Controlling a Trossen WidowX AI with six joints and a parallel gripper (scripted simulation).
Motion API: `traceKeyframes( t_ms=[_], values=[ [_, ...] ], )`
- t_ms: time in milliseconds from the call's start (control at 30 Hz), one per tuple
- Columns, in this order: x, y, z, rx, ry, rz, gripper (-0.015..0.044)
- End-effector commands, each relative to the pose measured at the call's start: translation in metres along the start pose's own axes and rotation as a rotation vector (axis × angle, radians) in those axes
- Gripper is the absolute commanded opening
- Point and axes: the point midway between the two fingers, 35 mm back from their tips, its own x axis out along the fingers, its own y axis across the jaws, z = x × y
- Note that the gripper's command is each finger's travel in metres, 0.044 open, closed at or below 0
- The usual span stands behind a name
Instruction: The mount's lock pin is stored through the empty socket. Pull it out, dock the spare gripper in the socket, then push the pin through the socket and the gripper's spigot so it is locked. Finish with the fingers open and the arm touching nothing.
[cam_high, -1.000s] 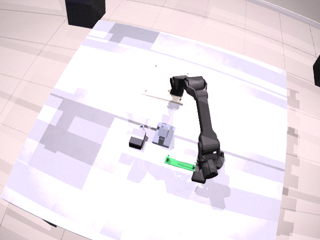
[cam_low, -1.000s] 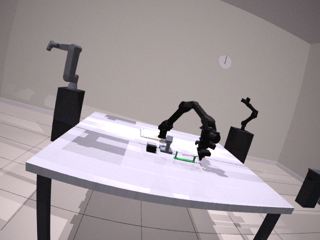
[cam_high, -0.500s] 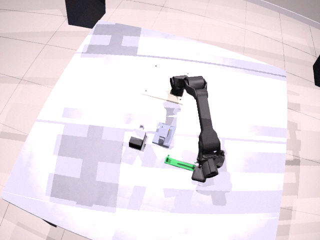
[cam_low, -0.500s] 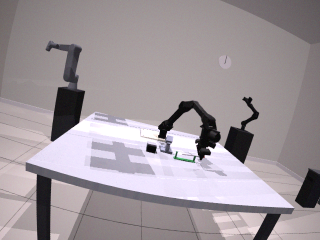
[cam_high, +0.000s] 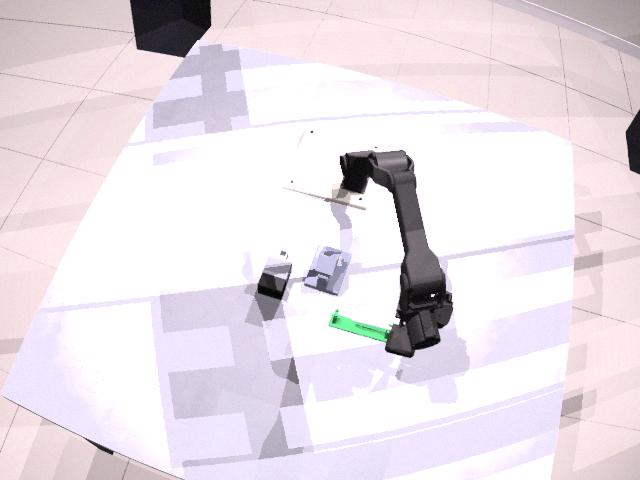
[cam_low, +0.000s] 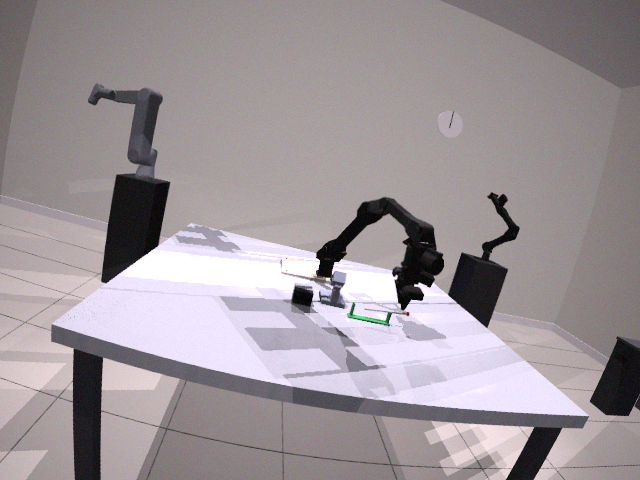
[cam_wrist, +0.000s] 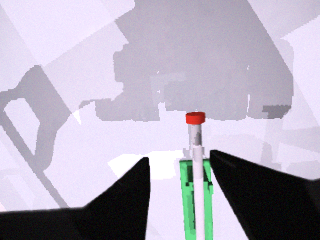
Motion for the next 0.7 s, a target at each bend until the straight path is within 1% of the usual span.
traceKeyframes(
  t_ms=[0,300,333,467,533,667],
  values=[
    [-0.011,0.001,0.001,0.0,-0.001,-0.001,0.02],
    [-0.033,0.008,0.002,0.001,0.007,0.013,0.02],
    [-0.025,0.007,0.001,0.001,0.008,0.015,0.0226],
    [-0.025,0.007,0.001,0.001,0.008,0.015,0.0331],
    [-0.034,0.006,-0.005,-0.002,0.011,-0.007,0.0279],
    [-0.083,0.004,-0.042,-0.011,0.037,-0.129,0.018]
  ],
)
